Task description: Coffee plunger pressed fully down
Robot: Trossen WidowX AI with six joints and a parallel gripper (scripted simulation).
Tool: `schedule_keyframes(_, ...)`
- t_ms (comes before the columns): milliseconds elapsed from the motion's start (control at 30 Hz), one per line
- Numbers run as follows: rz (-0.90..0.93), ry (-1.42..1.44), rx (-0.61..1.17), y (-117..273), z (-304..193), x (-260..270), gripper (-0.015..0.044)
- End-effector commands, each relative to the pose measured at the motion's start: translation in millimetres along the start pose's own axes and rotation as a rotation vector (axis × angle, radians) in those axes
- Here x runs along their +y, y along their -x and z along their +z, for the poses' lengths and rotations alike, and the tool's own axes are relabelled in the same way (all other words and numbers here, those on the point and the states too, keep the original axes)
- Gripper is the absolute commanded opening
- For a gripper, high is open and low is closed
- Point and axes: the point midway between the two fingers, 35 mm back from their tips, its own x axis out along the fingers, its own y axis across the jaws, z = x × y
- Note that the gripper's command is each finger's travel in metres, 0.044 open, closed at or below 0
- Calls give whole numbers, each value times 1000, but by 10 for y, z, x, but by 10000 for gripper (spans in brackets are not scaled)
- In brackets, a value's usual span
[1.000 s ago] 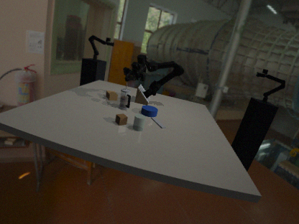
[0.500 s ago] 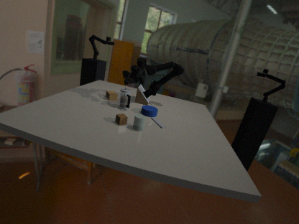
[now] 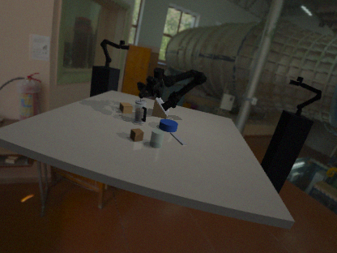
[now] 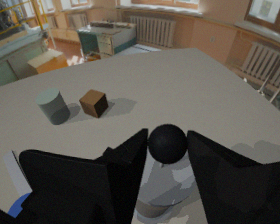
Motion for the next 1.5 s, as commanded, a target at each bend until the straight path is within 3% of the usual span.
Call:
schedule_keyframes(0,1,-22,30,-46,-95,2,120)
schedule_keyframes(1133,1,-13,15,-50,-33,-20,120)
schedule_keyframes(1467,1,-13,15,-50,-33,-20,382)
